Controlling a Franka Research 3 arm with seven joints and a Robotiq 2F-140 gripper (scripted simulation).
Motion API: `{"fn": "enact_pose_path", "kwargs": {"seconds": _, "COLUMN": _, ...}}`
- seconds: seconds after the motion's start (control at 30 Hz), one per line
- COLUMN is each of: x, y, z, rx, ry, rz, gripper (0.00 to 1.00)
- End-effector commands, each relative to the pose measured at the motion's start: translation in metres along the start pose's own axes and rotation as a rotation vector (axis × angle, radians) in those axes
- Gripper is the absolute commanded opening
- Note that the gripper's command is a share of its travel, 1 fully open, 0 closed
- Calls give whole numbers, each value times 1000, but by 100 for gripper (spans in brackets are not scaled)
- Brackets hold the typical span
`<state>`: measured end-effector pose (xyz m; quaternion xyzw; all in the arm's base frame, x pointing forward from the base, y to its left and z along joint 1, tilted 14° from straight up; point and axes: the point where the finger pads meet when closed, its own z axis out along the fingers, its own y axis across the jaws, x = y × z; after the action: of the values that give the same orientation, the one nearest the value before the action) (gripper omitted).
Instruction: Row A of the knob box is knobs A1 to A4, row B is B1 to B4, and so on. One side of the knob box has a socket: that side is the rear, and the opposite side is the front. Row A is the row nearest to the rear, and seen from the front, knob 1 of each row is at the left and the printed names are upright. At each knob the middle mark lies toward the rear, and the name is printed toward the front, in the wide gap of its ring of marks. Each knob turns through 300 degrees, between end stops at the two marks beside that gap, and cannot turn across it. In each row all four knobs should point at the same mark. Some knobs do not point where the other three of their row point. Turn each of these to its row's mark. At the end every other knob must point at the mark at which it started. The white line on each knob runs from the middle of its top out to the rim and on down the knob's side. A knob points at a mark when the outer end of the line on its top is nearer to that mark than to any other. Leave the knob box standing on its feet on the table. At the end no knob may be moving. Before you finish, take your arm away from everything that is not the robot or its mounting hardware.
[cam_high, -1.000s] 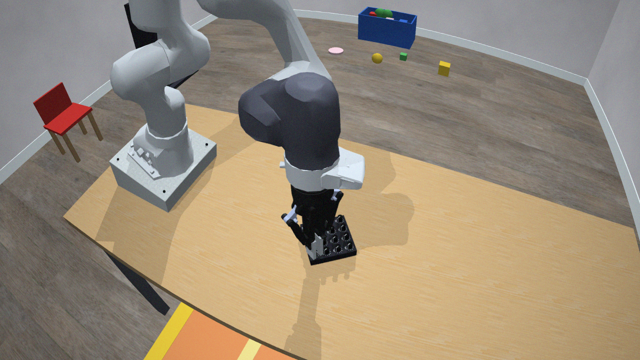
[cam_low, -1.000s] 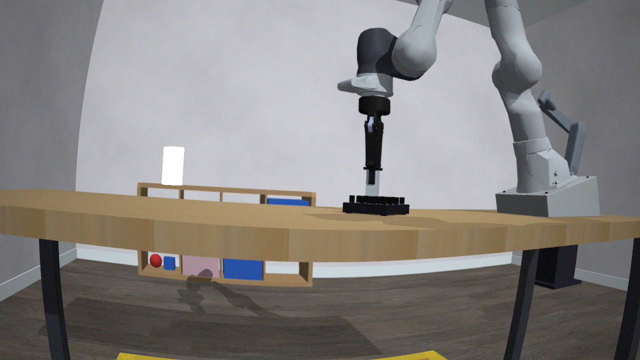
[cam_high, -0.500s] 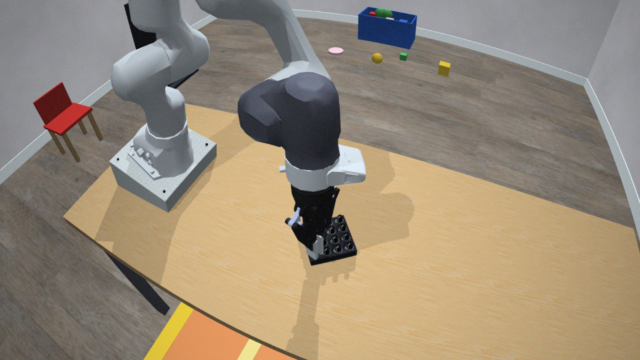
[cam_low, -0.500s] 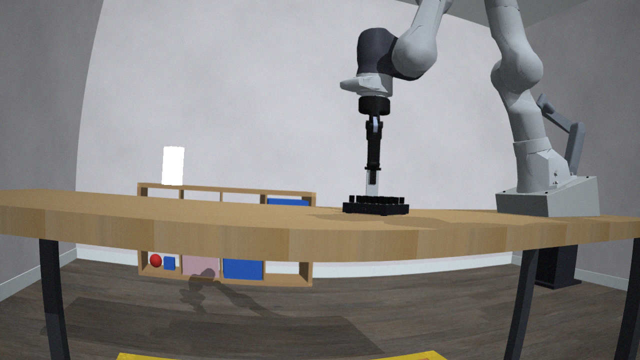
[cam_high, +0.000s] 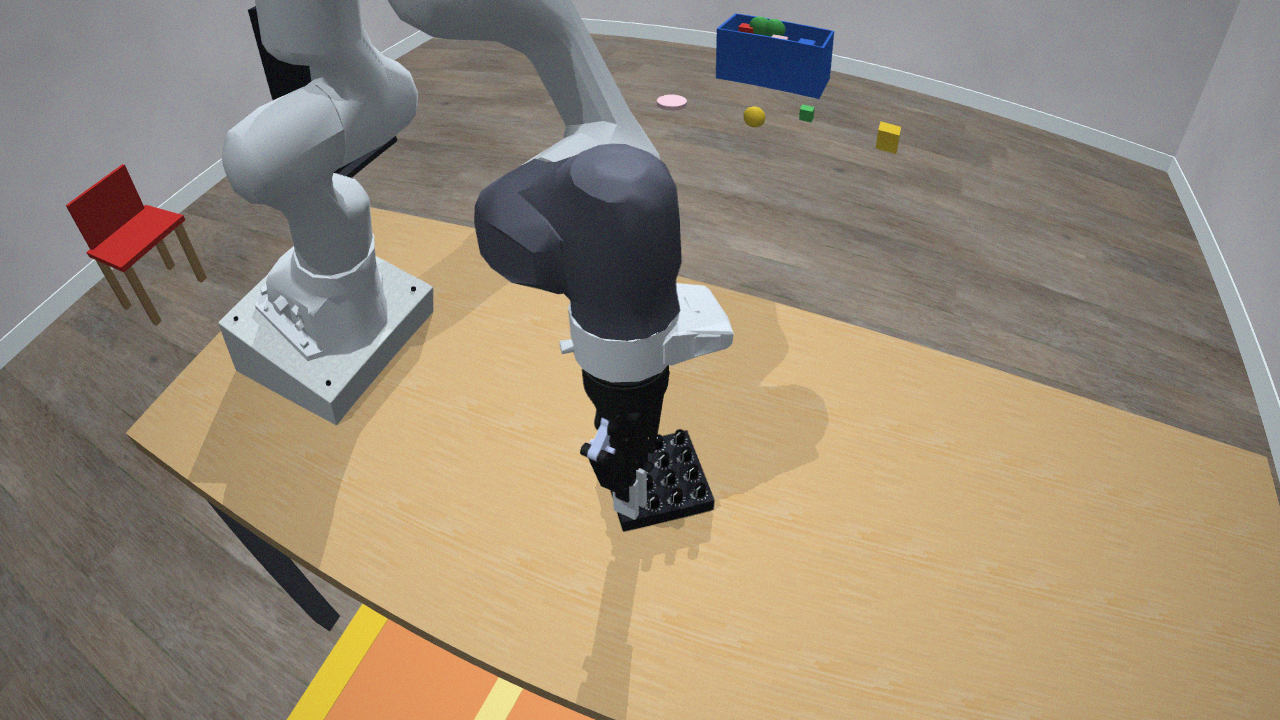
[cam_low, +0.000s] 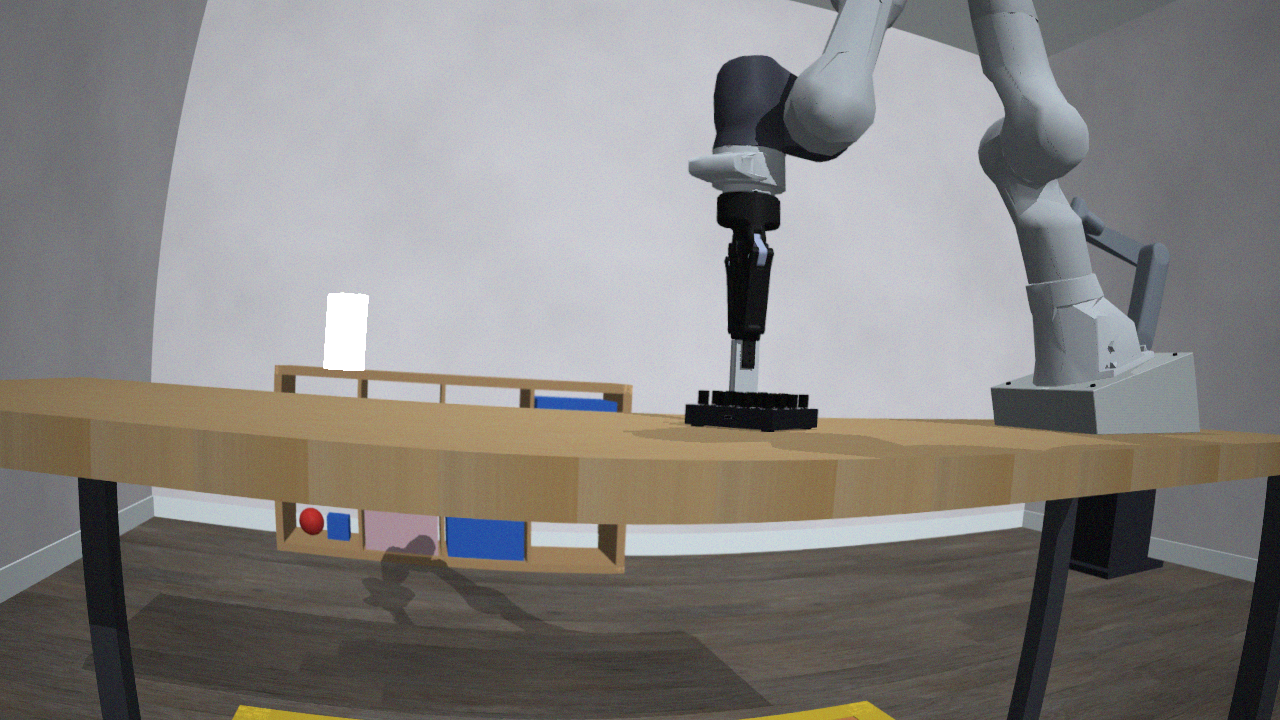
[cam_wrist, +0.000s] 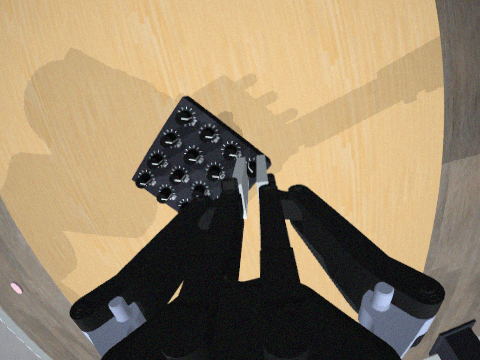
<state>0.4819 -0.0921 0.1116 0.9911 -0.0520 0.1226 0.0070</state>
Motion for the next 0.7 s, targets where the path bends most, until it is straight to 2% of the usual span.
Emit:
{"fn": "enact_pose_path", "kwargs": {"seconds": 0.0, "x": 0, "y": 0, "z": 1, "rx": 20, "ry": 5, "rz": -142, "gripper": 5}}
{"fn": "enact_pose_path", "kwargs": {"seconds": 0.67, "x": 0, "y": 0, "z": 1, "rx": 19, "ry": 8, "rz": -436, "gripper": 5}}
